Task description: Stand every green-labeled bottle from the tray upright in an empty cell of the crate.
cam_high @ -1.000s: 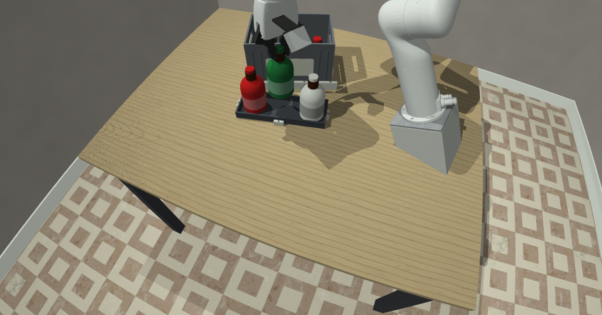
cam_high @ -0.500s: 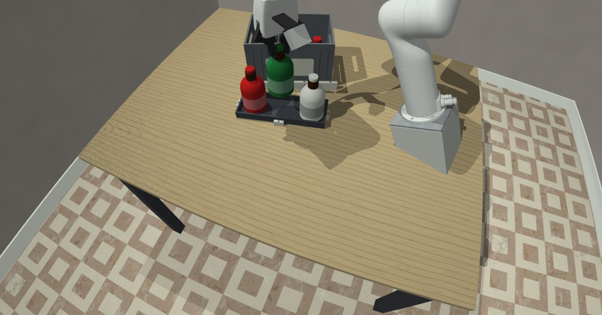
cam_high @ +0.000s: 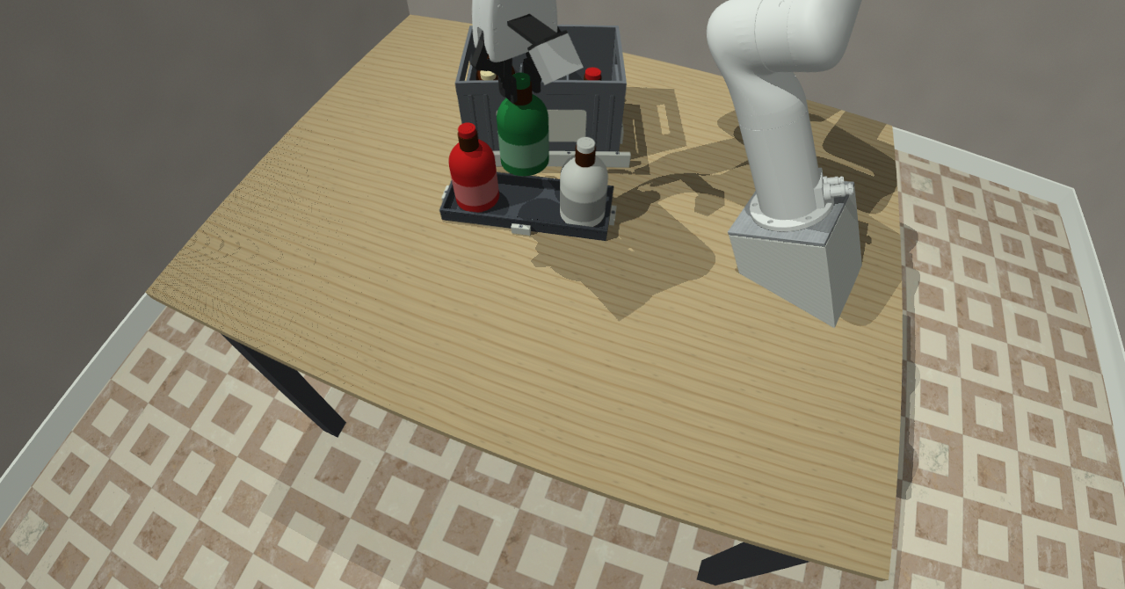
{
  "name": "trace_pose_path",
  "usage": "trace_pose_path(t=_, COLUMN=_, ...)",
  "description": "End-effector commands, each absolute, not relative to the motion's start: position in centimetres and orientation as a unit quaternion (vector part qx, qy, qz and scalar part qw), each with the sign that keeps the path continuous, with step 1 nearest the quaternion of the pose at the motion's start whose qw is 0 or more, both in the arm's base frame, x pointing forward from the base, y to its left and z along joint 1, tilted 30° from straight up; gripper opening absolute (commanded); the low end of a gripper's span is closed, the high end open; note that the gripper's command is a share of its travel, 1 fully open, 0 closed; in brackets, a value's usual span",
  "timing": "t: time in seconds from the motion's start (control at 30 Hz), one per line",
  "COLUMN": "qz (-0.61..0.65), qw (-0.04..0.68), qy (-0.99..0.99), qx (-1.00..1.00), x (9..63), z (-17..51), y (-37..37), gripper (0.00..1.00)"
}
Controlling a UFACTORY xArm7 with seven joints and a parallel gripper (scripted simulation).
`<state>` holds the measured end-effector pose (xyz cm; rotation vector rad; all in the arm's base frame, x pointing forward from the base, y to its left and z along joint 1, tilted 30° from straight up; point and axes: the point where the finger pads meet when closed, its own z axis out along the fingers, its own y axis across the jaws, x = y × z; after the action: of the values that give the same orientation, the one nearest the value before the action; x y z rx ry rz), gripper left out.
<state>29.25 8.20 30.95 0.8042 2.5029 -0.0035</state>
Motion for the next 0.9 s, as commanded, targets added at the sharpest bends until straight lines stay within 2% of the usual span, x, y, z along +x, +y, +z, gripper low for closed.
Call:
trace_pose_path(t=0.0, qz=0.0, qw=0.255, qy=0.921, qx=0.296, x=29.0, z=31.5, y=8.3, gripper=0.0)
trace_pose_path(t=0.87, qz=0.0, qw=0.255, qy=0.921, qx=0.296, x=28.3, z=32.9, y=8.6, gripper=0.0)
